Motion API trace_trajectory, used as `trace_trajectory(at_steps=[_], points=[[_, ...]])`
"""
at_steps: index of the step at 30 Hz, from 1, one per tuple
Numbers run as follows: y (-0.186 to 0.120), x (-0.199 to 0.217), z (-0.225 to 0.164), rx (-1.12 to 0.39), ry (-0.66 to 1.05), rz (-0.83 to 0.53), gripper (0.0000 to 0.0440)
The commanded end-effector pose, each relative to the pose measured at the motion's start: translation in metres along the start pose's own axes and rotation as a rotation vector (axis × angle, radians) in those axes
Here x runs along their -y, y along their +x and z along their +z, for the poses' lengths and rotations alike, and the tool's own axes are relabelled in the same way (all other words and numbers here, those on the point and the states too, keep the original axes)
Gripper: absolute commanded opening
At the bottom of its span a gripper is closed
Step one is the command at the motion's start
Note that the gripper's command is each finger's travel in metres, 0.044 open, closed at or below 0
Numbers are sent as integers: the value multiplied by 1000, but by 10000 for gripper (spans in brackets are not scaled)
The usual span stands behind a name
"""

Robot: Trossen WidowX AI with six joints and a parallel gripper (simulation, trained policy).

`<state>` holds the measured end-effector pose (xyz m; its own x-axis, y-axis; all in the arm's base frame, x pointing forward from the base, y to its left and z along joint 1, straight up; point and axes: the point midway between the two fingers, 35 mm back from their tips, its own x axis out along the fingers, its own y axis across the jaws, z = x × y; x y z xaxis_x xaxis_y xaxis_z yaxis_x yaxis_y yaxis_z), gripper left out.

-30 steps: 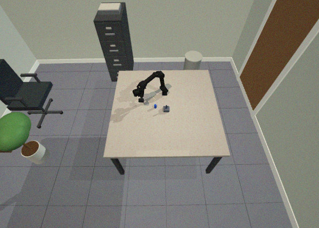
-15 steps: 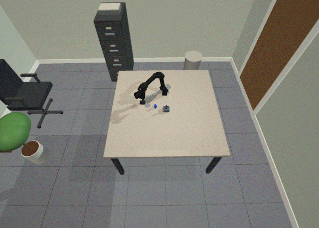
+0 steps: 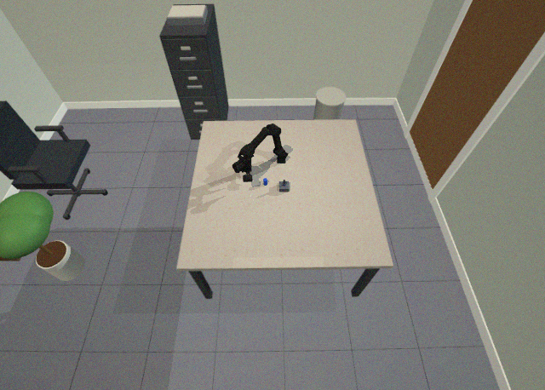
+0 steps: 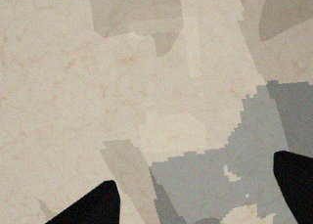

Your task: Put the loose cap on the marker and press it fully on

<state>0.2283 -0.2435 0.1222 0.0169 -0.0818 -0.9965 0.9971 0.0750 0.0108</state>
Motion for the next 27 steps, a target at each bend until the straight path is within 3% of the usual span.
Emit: trace_trajectory(at_steps=[1,27], points=[[0,-5,-7,-18,-3,0,315],[0,-27,-79,-150,-134,-54,301]])
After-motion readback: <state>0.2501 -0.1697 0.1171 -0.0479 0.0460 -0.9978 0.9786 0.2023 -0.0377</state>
